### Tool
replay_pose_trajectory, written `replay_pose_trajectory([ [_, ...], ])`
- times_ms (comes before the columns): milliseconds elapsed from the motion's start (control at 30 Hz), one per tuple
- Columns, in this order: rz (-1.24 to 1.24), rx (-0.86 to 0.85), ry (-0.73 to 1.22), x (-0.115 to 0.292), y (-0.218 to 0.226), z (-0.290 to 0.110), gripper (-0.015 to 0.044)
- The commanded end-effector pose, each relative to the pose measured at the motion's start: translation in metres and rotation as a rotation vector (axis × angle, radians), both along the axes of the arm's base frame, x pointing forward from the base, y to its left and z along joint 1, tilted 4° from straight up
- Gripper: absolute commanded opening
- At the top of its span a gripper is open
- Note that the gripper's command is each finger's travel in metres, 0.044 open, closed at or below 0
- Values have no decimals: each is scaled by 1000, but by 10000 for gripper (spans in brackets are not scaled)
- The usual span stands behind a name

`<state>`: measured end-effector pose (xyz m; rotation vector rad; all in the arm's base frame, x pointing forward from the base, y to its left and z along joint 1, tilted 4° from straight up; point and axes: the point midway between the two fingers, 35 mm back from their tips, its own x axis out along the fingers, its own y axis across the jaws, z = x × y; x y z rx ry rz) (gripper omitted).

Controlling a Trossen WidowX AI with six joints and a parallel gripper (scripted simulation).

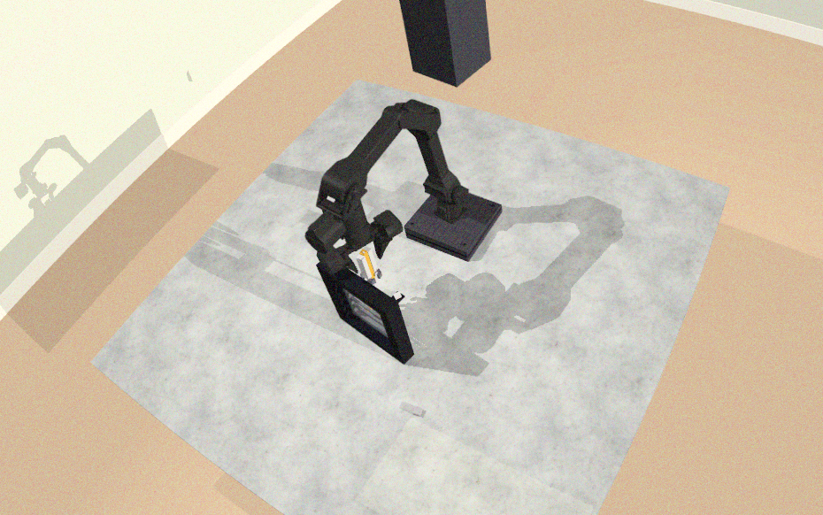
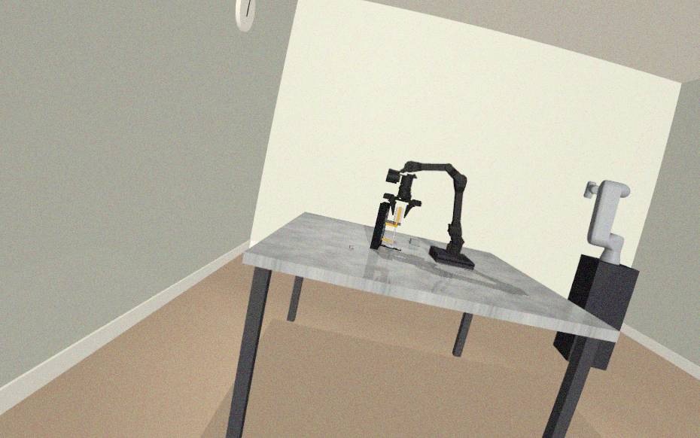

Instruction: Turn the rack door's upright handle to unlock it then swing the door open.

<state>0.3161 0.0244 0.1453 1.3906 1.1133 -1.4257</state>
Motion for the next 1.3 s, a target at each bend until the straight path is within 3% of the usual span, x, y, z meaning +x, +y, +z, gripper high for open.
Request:
replay_pose_trajectory([
  [0, 133, 8, -7, 1, 1, 0, 291],
  [1267, 2014, 75, -43, 1, 1, 0, 291],
])
